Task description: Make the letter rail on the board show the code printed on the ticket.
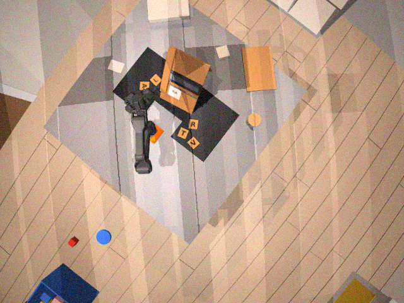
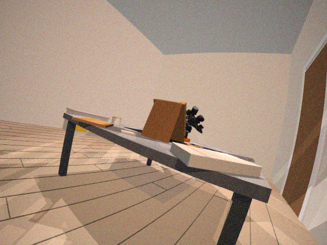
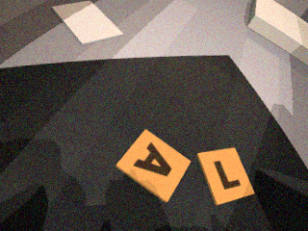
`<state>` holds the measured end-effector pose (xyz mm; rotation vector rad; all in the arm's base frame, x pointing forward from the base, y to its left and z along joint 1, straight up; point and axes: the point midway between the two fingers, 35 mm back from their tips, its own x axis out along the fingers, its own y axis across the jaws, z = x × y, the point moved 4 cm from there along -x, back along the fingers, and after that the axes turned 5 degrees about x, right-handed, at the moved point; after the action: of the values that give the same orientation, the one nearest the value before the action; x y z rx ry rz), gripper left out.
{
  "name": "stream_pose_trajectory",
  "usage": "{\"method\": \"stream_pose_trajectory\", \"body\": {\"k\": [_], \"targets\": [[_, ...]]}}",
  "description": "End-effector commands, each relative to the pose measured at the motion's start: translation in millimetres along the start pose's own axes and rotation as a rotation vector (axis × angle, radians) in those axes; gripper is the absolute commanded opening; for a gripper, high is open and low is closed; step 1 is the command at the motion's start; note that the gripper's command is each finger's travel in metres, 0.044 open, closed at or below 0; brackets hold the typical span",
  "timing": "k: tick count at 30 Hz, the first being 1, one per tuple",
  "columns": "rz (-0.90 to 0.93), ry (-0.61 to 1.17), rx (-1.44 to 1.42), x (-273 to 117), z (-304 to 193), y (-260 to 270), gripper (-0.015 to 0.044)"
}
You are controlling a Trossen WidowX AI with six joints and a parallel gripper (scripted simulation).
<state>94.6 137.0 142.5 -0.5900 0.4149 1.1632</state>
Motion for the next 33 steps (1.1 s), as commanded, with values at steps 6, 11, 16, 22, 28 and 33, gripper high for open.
{"method": "stream_pose_trajectory", "body": {"k": [6, 11, 16, 22, 28, 33], "targets": [[-0.222, 0.076, 0.321, -25.3, -23.4, -48.5, 0.044], [-0.351, 0.098, 0.501, -44.9, -39.0, -68.0, 0.044], [-0.484, 0.102, 0.682, -67.3, -54.5, -81.7, 0.044], [-0.607, 0.092, 0.843, -89.0, -67.6, -89.2, 0.044], [-0.607, 0.092, 0.843, -89.0, -67.6, -89.2, 0.044], [-0.607, 0.092, 0.843, -89.0, -67.6, -89.2, 0.044]]}}
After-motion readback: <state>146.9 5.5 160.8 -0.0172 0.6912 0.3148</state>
